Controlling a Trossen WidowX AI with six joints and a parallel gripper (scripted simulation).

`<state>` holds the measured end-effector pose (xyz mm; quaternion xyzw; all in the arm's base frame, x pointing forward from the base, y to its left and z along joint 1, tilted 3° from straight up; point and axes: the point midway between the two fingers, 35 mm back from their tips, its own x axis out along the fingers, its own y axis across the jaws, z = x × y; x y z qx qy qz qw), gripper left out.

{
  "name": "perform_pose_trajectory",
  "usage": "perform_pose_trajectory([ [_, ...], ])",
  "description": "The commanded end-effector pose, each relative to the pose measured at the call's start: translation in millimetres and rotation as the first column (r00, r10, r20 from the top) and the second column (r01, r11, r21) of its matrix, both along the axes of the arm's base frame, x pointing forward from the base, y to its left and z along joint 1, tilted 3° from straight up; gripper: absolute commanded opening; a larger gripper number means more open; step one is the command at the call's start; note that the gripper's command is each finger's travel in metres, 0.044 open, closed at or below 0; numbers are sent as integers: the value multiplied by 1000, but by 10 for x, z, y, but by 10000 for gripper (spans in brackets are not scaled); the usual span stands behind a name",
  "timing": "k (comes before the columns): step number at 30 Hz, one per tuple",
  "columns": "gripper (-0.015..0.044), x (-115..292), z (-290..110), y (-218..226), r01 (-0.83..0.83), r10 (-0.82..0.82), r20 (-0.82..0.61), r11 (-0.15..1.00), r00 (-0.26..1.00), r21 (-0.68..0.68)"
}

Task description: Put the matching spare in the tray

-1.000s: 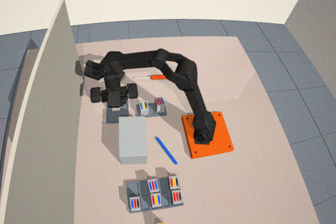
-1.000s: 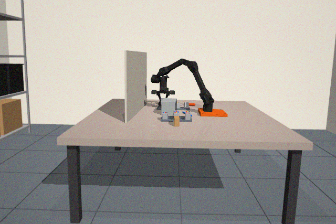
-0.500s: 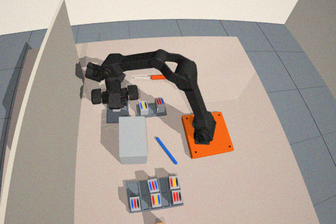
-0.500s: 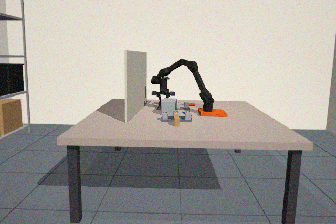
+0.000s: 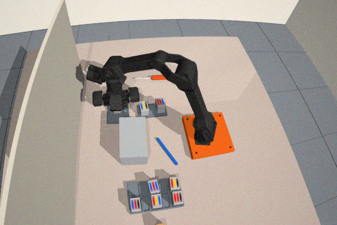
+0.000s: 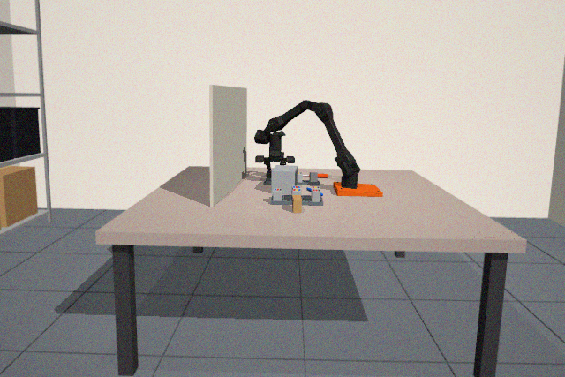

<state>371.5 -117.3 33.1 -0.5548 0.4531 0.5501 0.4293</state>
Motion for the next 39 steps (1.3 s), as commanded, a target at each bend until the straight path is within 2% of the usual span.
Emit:
perform_pose_trajectory([
  [1, 0, -16, -39, -2, -4, 4, -3, 1000, 1000, -2],
  [2, 0, -17, -44, -2, -4, 4, -3, 1000, 1000, -2],
  [19, 440, -4, -13, 1, 0, 0, 0, 1000, 1000, 0],
  [21, 440, 13, 85, -1, 0, 0, 0, 1000, 1000, 0],
  [28, 440, 7, 1026, 32, -4, 4, -3, 1000, 1000, -2],
  [39, 440, 31, 1027, 26, -8, 9, 19, 1000, 1000, -6],
])
